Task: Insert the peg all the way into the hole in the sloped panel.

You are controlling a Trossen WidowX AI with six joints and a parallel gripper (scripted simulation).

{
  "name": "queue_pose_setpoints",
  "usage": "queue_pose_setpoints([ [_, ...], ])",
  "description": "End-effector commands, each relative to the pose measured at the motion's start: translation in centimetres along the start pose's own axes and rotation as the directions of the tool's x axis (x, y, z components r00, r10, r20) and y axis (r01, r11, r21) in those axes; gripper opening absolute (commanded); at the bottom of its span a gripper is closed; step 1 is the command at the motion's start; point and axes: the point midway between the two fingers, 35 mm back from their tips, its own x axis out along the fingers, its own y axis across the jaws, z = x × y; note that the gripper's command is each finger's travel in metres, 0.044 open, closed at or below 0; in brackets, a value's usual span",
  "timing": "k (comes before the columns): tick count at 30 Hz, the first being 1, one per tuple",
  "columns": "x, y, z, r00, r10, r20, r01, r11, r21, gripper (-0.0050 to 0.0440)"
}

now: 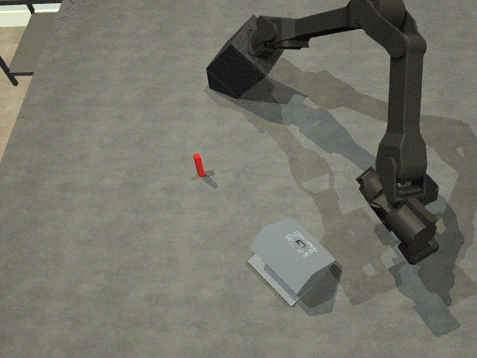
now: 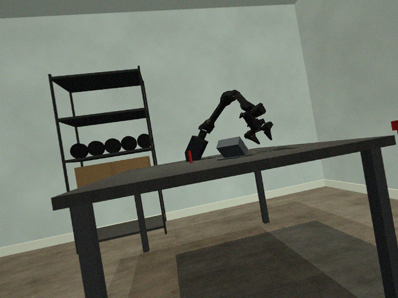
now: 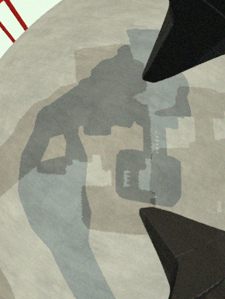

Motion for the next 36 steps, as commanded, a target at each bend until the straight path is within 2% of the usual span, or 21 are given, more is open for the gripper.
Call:
queue_pose_setpoints([
  [1,-1.6,-0.7,0.4,0.999,-0.035,-0.015,0.035,0.999,-0.005,0.044],
  [16,-7.7,-0.6,-6.1,0.977,-0.129,-0.167,0.154,0.977,0.146,0.044],
  [18,-7.7,-0.6,-6.1,0.977,-0.129,-0.167,0.154,0.977,0.146,0.044],
  [33,-14.2,0.9,-11.8,0.927,-0.197,-0.32,0.291,0.915,0.279,0.044],
  [36,-14.6,1.1,-12.2,0.923,-0.198,-0.33,0.298,0.909,0.29,0.044],
])
